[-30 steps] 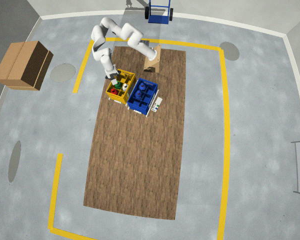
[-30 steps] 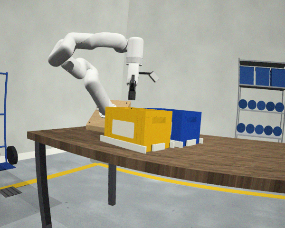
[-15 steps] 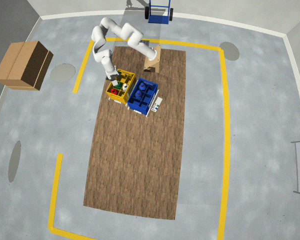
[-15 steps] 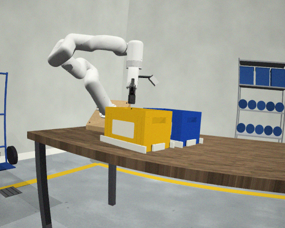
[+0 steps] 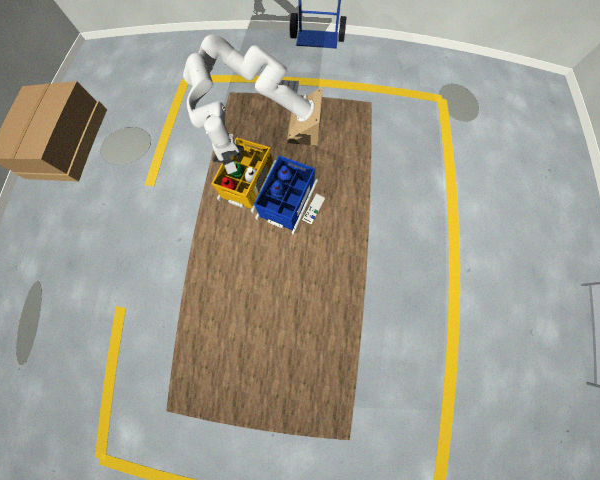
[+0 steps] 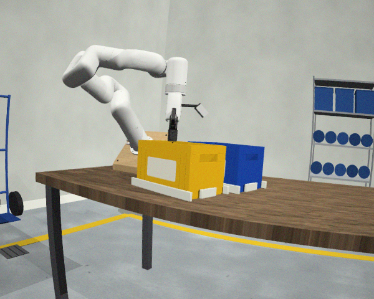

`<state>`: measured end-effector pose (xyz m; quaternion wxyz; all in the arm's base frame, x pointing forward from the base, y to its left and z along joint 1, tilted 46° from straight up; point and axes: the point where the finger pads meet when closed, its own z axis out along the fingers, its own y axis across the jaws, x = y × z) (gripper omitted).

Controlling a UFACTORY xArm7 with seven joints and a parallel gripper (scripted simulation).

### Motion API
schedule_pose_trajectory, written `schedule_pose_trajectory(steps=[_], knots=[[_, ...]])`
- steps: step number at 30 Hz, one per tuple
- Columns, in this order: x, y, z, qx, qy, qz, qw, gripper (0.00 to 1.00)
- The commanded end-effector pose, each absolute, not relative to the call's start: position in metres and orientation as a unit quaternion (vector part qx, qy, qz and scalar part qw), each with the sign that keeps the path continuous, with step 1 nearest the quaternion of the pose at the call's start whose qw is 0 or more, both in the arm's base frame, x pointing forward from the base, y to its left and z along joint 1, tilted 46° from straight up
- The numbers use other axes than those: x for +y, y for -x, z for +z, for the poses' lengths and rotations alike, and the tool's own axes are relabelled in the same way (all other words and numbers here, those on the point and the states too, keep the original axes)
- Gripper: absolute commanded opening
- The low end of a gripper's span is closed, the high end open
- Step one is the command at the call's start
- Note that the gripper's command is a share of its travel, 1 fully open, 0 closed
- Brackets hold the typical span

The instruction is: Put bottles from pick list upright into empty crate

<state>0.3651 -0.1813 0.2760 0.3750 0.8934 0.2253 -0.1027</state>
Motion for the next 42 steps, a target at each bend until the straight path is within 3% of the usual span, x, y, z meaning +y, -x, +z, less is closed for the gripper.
schedule_pose_trajectory(steps=[1,42], knots=[[-0.185,-0.366,0.273,0.226,-0.893,-0.101,0.376,0.65],[-0.211,-0.366,0.247,0.226,-0.893,-0.101,0.376,0.65]])
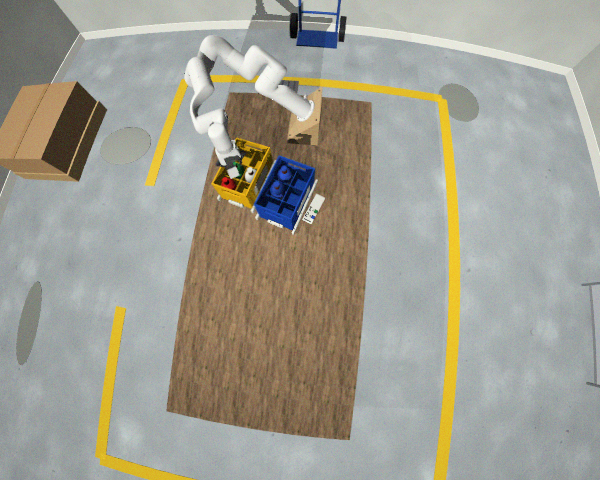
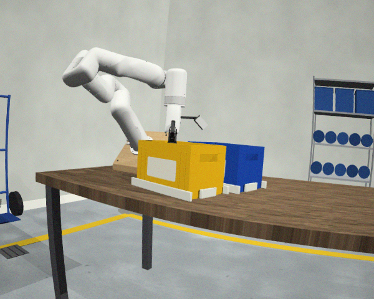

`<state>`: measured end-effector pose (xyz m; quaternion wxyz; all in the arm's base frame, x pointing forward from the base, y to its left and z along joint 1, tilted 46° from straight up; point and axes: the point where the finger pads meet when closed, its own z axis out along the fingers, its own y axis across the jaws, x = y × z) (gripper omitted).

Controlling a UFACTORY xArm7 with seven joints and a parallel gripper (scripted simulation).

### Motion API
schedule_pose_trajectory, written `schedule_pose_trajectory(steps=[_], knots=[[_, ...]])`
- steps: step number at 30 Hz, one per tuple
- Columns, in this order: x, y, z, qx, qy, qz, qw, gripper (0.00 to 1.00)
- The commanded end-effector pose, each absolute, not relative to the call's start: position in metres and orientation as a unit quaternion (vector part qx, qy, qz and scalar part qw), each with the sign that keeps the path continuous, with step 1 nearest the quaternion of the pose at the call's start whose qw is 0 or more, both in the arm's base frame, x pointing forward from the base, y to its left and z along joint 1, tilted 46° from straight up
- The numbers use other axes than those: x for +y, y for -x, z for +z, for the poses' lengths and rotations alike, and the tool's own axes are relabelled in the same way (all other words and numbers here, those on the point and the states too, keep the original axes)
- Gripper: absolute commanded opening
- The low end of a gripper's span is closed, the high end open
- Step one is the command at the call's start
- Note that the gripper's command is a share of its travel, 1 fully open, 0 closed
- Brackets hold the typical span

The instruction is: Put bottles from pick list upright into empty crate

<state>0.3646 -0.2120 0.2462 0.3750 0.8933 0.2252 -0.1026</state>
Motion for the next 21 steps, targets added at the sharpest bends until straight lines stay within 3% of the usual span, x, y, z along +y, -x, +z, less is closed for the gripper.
schedule_pose_trajectory(steps=[1,5,6,21], knots=[[-0.2111,-0.3657,0.2470,0.226,-0.893,-0.101,0.376,0.65],[-0.2111,-0.3657,0.2470,0.226,-0.893,-0.101,0.376,0.65],[-0.2087,-0.3658,0.2493,0.226,-0.893,-0.101,0.376,0.00],[-0.2087,-0.3658,0.2493,0.226,-0.893,-0.101,0.376,0.00]])
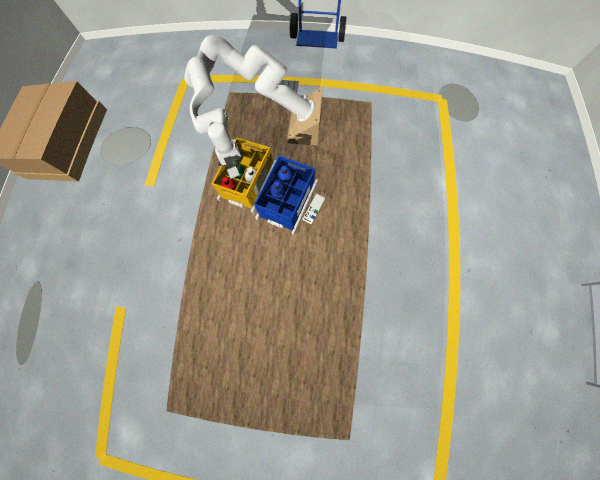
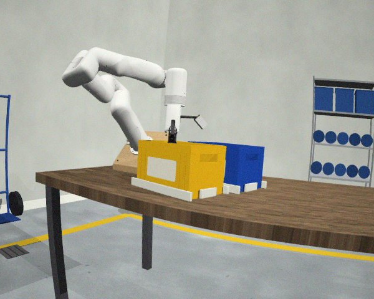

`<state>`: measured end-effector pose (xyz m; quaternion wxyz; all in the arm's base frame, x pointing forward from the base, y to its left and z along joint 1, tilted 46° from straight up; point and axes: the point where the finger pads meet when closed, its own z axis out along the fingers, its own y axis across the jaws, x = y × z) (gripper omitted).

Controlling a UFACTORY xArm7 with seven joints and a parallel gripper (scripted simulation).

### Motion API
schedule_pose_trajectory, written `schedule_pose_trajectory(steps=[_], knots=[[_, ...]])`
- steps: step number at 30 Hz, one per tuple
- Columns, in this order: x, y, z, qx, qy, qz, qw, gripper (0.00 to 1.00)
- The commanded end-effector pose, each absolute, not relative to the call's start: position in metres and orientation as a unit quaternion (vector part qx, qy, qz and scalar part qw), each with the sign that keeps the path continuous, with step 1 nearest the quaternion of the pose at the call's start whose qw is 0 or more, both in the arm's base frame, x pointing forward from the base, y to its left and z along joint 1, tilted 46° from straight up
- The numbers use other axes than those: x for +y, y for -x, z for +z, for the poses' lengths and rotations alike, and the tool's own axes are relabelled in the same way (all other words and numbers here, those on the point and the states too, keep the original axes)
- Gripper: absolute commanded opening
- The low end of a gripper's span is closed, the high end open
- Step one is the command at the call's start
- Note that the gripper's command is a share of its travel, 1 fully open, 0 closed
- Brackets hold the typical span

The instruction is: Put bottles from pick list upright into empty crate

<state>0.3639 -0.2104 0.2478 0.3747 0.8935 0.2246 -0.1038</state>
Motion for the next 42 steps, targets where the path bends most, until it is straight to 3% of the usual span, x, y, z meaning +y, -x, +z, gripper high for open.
schedule_pose_trajectory(steps=[1,42], knots=[[-0.209,-0.366,0.249,0.226,-0.893,-0.101,0.376,0.00],[-0.194,-0.366,0.263,0.226,-0.893,-0.101,0.376,0.00]])
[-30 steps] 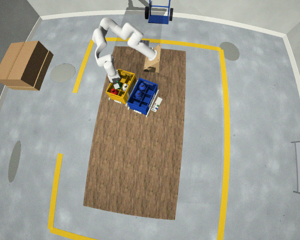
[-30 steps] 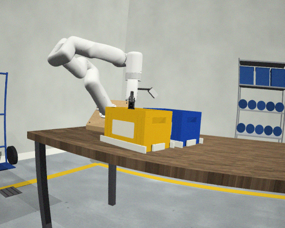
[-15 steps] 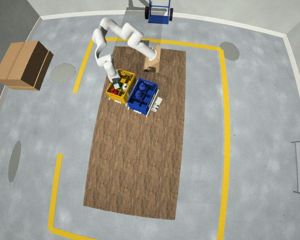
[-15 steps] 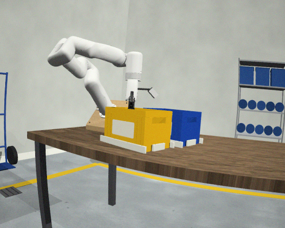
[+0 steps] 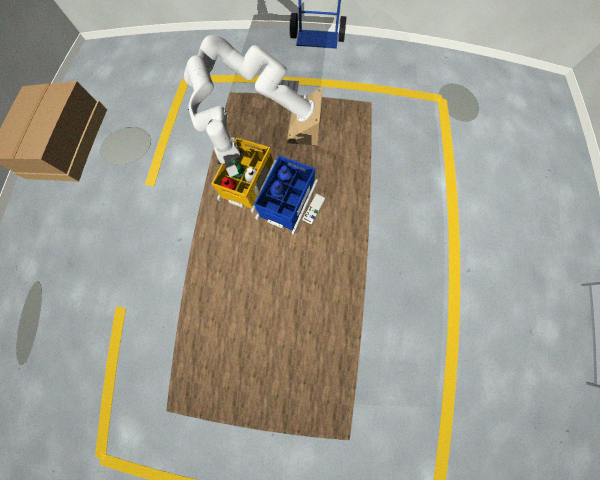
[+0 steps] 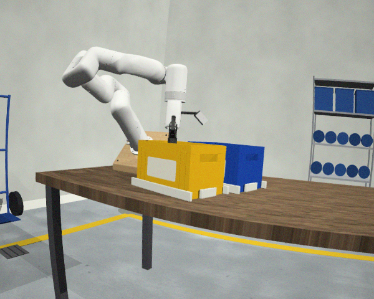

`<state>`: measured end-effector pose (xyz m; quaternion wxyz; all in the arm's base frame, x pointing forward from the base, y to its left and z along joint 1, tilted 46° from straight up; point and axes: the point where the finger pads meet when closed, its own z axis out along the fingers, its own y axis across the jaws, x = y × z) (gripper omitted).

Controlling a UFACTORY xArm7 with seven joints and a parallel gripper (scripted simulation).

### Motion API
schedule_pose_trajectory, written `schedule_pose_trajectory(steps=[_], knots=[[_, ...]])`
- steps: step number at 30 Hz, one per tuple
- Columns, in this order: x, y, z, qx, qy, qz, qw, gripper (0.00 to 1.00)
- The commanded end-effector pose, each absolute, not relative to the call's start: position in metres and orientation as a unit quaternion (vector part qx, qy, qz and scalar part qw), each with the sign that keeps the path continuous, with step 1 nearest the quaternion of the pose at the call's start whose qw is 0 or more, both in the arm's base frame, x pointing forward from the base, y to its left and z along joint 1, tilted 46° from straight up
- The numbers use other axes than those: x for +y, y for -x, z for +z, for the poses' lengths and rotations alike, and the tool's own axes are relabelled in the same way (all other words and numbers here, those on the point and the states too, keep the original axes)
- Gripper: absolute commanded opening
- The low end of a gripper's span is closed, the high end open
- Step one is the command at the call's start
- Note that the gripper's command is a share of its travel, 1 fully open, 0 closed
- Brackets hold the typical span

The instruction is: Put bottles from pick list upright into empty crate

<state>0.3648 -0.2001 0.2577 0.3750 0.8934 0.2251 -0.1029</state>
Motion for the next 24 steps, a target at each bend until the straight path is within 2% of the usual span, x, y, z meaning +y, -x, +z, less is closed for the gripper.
schedule_pose_trajectory(steps=[1,24], knots=[[-0.193,-0.366,0.264,0.226,-0.893,-0.101,0.376,0.00],[-0.170,-0.366,0.287,0.226,-0.893,-0.101,0.376,0.00]])
